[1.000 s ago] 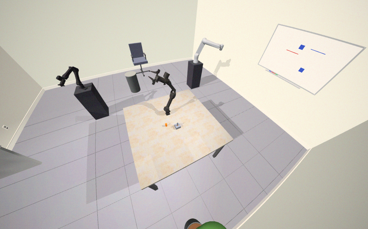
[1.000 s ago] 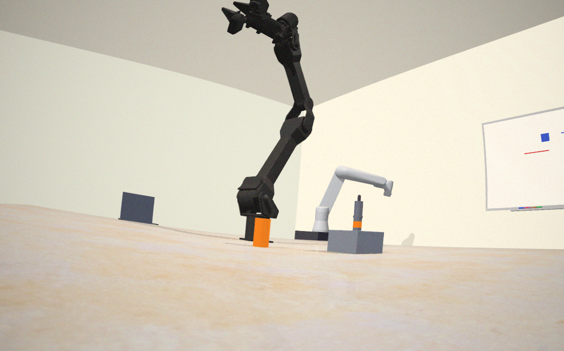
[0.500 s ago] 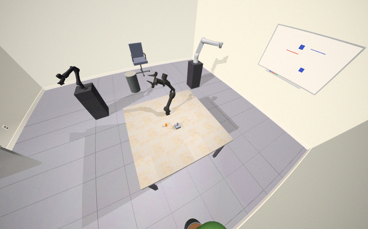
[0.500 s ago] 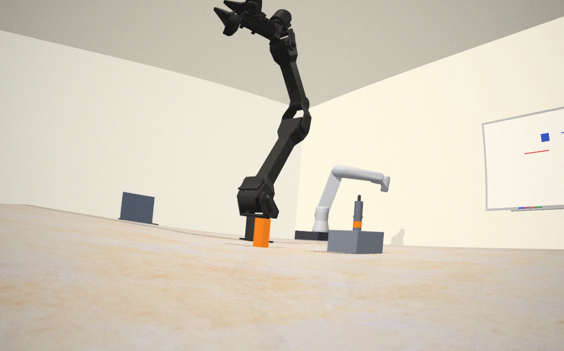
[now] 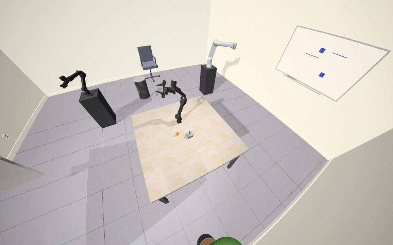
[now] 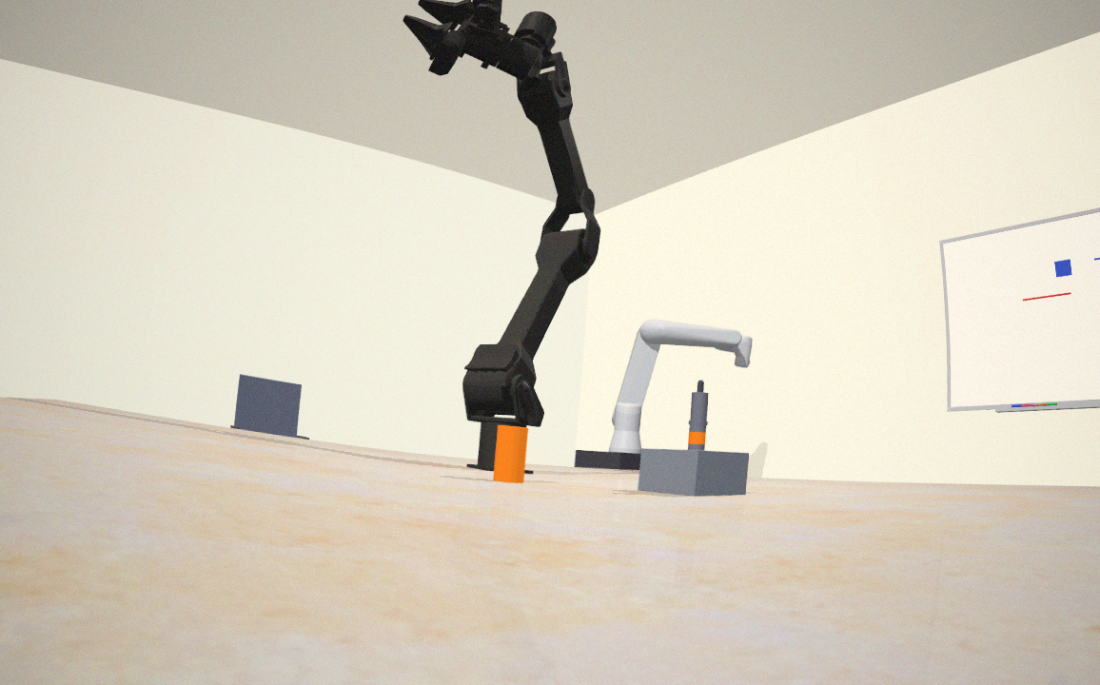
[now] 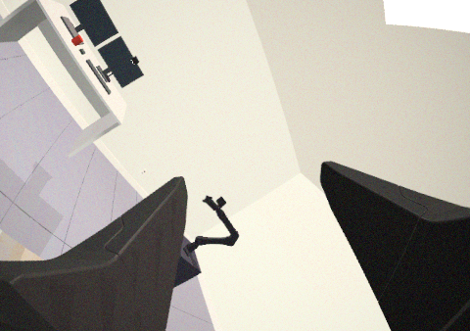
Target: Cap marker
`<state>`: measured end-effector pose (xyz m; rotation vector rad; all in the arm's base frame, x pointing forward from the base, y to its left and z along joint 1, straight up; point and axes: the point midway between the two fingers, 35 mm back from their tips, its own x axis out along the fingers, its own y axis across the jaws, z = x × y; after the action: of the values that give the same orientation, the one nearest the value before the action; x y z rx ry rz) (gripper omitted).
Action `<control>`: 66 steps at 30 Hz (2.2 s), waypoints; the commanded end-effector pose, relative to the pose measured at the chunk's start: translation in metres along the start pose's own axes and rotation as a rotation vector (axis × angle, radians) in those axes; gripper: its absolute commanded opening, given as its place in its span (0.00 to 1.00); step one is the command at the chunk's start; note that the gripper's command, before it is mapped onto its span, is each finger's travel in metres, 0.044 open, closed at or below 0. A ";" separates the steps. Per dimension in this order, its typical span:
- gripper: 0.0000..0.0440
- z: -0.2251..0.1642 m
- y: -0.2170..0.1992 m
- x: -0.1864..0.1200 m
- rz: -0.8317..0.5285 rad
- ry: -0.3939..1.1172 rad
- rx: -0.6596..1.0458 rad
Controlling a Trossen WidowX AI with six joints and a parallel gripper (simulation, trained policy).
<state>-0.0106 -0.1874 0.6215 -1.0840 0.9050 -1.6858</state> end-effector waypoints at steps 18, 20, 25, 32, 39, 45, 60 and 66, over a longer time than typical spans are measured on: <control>0.68 0.027 0.071 0.010 0.219 -0.076 0.015; 0.68 0.029 0.078 0.010 0.240 -0.082 0.016; 0.68 0.035 0.094 0.010 0.290 -0.096 0.018; 0.68 0.044 0.118 0.008 0.361 -0.114 0.019; 0.68 0.052 0.141 0.005 0.432 -0.129 0.019; 0.68 0.058 0.161 0.001 0.492 -0.139 0.018; 0.69 0.073 0.209 -0.012 0.641 -0.157 0.010; 0.69 0.079 0.228 -0.019 0.700 -0.160 0.005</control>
<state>0.1270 -0.2482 0.4493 -0.7730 1.0055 -1.0403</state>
